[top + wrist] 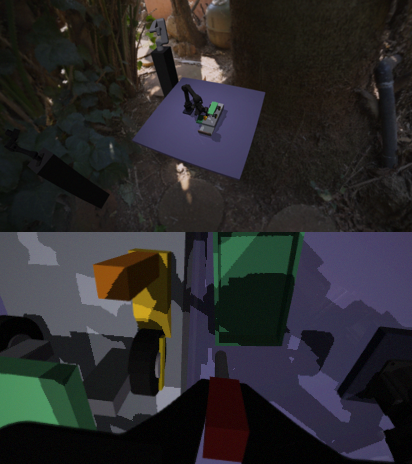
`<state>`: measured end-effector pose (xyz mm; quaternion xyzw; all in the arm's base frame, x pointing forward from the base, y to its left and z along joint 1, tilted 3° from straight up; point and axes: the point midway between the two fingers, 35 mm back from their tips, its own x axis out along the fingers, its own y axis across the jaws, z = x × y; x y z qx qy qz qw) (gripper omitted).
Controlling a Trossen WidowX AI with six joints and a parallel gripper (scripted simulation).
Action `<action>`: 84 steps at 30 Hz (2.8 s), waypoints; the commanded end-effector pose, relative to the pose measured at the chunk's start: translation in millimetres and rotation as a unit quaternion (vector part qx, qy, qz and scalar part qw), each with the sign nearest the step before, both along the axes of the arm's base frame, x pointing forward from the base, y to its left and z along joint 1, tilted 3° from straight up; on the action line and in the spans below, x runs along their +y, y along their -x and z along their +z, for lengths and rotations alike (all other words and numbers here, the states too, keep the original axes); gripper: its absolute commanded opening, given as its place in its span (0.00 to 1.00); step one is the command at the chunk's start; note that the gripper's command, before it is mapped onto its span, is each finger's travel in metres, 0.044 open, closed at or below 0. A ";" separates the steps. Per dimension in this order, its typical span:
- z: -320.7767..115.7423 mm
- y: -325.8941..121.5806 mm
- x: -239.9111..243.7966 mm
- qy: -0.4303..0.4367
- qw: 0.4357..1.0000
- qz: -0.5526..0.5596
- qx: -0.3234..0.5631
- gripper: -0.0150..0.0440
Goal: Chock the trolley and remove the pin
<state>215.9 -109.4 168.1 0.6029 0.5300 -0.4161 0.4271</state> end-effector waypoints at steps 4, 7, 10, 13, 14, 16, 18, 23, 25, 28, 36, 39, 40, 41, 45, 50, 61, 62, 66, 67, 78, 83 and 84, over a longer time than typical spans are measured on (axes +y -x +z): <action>0.7 -0.6 -3.3 0.006 1.000 -0.029 0.007 0.25; 0.7 -0.3 -2.5 0.011 0.997 -0.073 0.017 0.25; 0.7 -0.2 -1.8 0.016 0.993 -0.116 0.027 0.25; 0.7 0.0 -1.1 0.021 0.986 -0.160 0.036 0.25; 0.7 0.0 -0.8 0.023 0.984 -0.174 0.039 0.25; 0.7 0.0 -0.4 0.026 0.978 -0.204 0.045 0.25; 0.7 0.0 0.1 0.029 0.971 -0.233 0.052 0.25; 0.7 0.0 1.2 0.036 0.950 -0.304 0.066 0.25; 0.7 0.0 1.7 0.039 0.940 -0.332 0.071 0.25; 0.7 -0.1 2.3 0.043 0.923 -0.374 0.078 0.25; 0.9 -0.5 4.0 0.051 0.869 -0.483 0.092 0.25; 1.1 -0.6 4.6 0.053 0.846 -0.522 0.095 0.25; 1.2 -0.7 4.7 0.054 0.838 -0.535 0.095 0.25; 1.3 -0.8 4.9 0.055 0.829 -0.548 0.096 0.25; 1.6 -1.1 5.6 0.056 0.794 -0.598 0.097 0.25; 2.1 -1.4 6.4 0.056 0.752 -0.650 0.096 0.25; -4.7 6.6 6.8 0.057 0.747 -0.655 0.096 0.25; -7.1 9.4 7.0 0.057 0.746 -0.656 0.097 0.25; -15.3 19.3 7.6 0.057 0.743 -0.659 0.097 0.25; -17.3 21.7 7.8 0.057 0.743 -0.660 0.097 0.25; -35.0 23.5 11.2 0.013 0.747 -0.649 0.141 0.25; -48.0 22.4 16.9 -0.003 0.748 -0.645 0.155 0.25; -50.8 22.3 18.1 -0.003 0.748 -0.645 0.155 0.25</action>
